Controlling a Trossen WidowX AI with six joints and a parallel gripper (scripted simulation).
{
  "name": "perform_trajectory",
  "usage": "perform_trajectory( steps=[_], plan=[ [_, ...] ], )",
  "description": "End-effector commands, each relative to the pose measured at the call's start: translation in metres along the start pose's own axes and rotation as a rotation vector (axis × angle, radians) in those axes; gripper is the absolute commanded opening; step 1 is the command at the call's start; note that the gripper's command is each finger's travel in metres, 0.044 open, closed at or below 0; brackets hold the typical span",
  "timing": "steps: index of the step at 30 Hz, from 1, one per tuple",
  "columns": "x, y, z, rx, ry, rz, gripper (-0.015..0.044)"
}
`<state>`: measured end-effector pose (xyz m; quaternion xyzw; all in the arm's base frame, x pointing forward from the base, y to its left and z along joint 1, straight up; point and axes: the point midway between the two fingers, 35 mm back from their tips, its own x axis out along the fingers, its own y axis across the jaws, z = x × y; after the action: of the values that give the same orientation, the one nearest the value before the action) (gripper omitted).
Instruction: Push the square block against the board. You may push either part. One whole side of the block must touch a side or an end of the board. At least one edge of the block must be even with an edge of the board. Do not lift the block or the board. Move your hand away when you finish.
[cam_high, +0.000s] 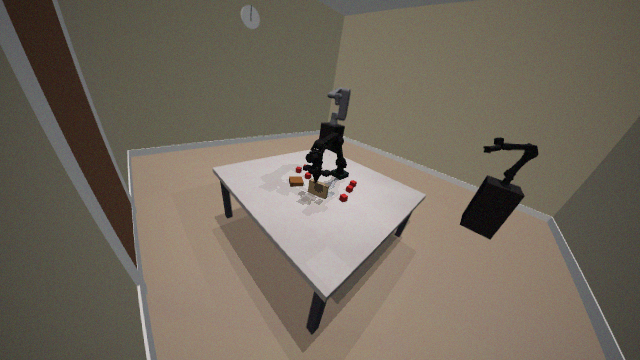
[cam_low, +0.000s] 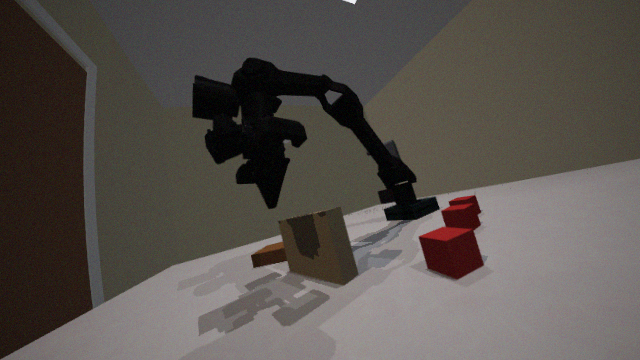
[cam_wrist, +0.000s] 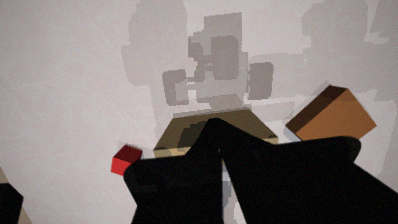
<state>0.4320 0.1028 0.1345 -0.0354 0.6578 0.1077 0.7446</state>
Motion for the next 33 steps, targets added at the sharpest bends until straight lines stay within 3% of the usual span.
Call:
perform_trajectory(
  steps=[1, 5, 10, 33],
  plan=[
    [-0.004, 0.004, -0.004, -0.035, 0.052, -0.052, 0.0],
    [-0.002, 0.003, -0.004, -0.036, 0.054, -0.054, 0.0],
    [0.042, 0.001, -0.011, -0.055, 0.086, -0.084, 0.0],
    [0.038, 0.0, -0.035, -0.055, 0.088, -0.084, 0.0]
  ],
)
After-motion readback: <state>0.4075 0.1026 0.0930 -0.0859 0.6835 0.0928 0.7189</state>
